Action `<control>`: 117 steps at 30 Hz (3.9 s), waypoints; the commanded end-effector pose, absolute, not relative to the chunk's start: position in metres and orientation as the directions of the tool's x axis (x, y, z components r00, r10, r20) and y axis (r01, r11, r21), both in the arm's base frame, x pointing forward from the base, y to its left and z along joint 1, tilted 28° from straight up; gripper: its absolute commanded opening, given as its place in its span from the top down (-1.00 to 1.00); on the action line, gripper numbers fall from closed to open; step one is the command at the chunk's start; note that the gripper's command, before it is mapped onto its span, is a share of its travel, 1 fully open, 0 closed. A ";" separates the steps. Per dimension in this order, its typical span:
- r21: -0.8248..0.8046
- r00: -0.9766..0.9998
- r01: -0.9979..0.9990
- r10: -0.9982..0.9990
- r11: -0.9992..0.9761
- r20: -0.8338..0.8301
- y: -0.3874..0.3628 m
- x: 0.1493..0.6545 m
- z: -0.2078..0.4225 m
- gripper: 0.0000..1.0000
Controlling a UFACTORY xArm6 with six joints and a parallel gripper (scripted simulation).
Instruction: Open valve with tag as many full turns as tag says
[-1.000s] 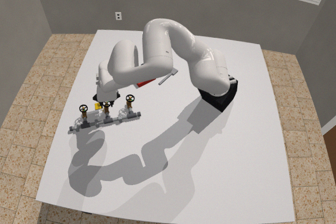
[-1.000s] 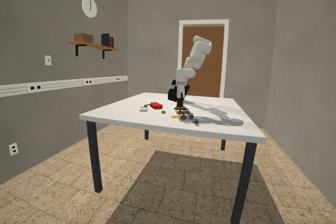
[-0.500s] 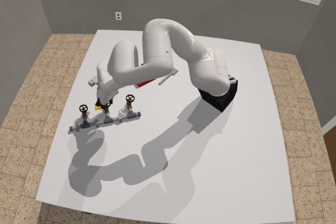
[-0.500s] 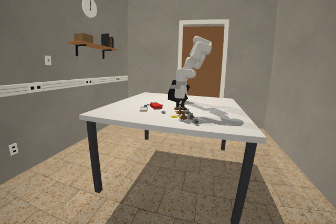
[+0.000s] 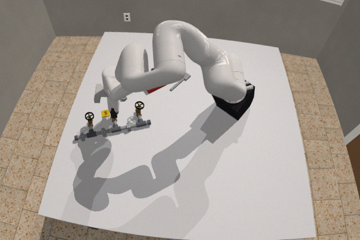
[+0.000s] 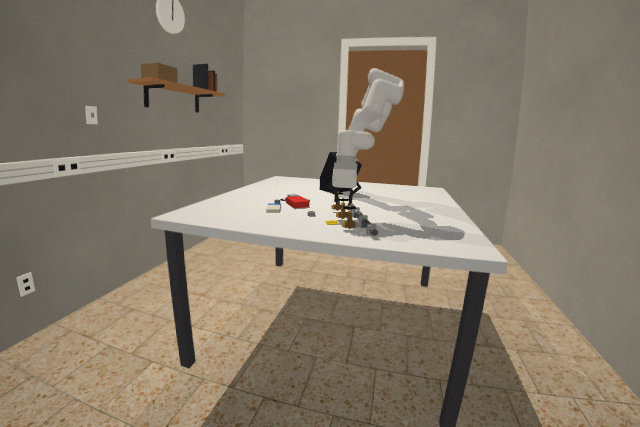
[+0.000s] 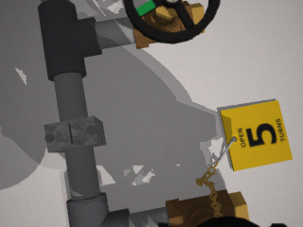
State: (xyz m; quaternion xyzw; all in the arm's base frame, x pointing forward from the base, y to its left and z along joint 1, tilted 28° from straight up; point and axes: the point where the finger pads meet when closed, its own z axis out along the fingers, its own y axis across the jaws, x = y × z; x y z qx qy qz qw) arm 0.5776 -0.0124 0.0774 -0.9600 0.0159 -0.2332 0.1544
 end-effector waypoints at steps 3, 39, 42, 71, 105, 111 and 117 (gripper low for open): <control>-0.126 0.791 0.367 0.238 -0.922 0.564 -0.013 0.579 0.079 1.00; 0.384 0.174 0.844 0.868 -0.375 0.466 -0.013 0.579 0.079 -1.00; 0.384 0.174 0.844 0.868 -0.375 0.466 -0.013 0.579 0.079 -1.00; 0.345 0.242 0.827 0.834 -0.444 0.495 -0.013 0.579 0.079 -1.00; -0.509 0.801 -0.238 -0.463 -0.827 0.378 -0.013 0.579 0.079 -1.00; -0.609 0.673 -0.480 -0.710 -0.631 0.206 -0.013 0.579 0.079 -1.00; -0.643 0.484 -0.668 -0.875 -0.375 0.008 -0.013 0.579 0.079 -1.00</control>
